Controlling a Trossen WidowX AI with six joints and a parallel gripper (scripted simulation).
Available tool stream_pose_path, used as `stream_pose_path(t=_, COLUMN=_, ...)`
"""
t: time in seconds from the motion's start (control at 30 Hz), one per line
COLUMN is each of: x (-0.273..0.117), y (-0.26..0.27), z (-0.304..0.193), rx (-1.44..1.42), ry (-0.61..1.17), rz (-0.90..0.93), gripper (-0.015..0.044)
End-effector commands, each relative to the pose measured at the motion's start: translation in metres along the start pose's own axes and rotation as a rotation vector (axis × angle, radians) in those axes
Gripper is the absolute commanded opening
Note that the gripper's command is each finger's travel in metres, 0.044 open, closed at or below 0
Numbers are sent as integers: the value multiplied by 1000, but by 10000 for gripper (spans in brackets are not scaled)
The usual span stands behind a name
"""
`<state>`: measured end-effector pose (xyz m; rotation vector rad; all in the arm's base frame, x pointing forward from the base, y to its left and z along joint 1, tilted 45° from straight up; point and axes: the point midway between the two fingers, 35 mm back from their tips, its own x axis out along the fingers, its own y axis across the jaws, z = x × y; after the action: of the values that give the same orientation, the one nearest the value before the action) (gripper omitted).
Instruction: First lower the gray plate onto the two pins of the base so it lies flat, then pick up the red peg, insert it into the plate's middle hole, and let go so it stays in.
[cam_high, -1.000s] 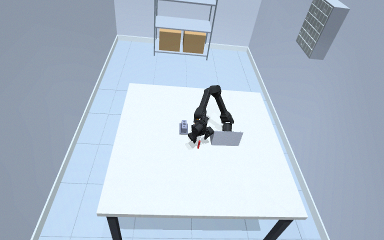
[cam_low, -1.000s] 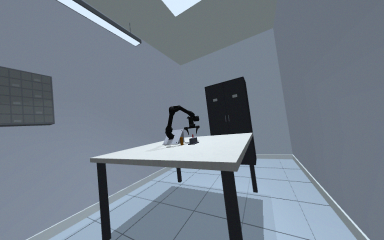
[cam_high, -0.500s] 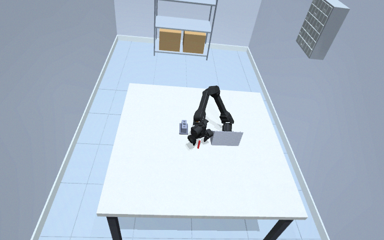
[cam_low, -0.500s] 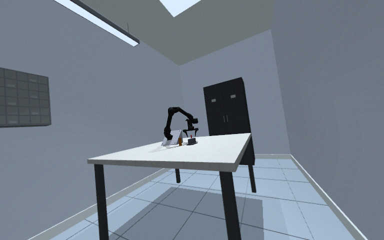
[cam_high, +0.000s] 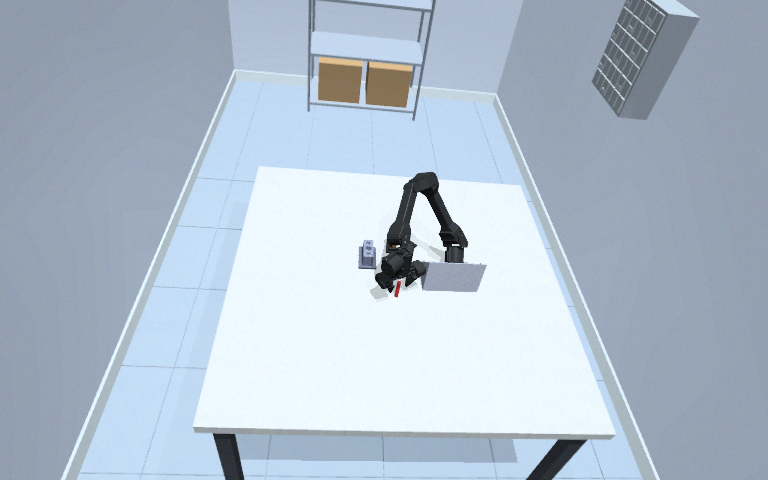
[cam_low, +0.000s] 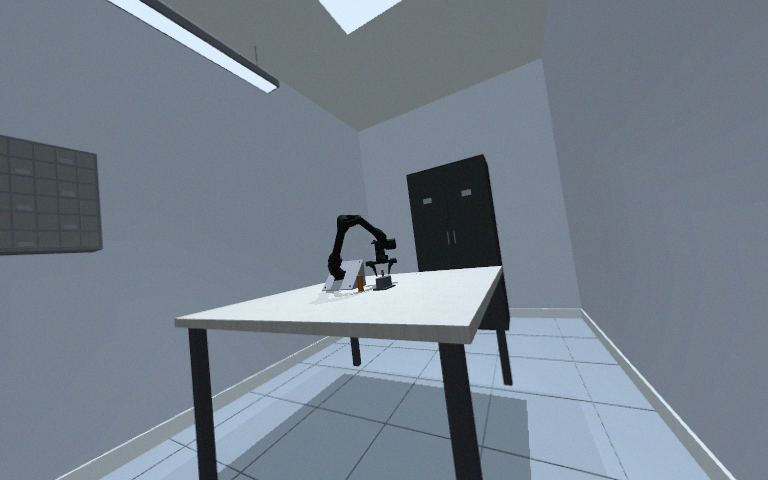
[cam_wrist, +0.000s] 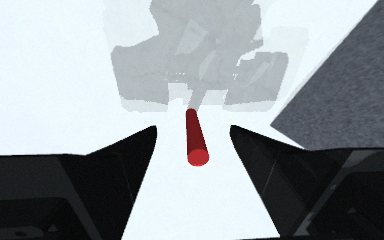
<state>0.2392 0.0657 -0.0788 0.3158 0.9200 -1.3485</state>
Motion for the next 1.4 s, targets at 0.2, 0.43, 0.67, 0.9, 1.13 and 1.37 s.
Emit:
stream_pose_path(t=0.2, x=1, y=0, z=1, rx=-3, ry=-5, rz=3, gripper=46)
stream_pose_path(t=0.43, x=1, y=0, z=1, rx=-3, ry=-5, rz=3, gripper=0)
stream_pose_path(t=0.67, x=-10, y=2, z=0, rx=-3, ry=-4, rz=4, gripper=0)
stream_pose_path(t=0.9, x=-31, y=5, z=0, rx=-3, ry=-2, rz=5, gripper=0)
stream_pose_path(t=1.13, x=-52, y=8, z=-1, rx=-4, ry=-1, rz=5, gripper=0)
stream_pose_path(t=1.37, x=-75, y=9, z=-1, rx=-4, ry=-1, rz=5, gripper=0)
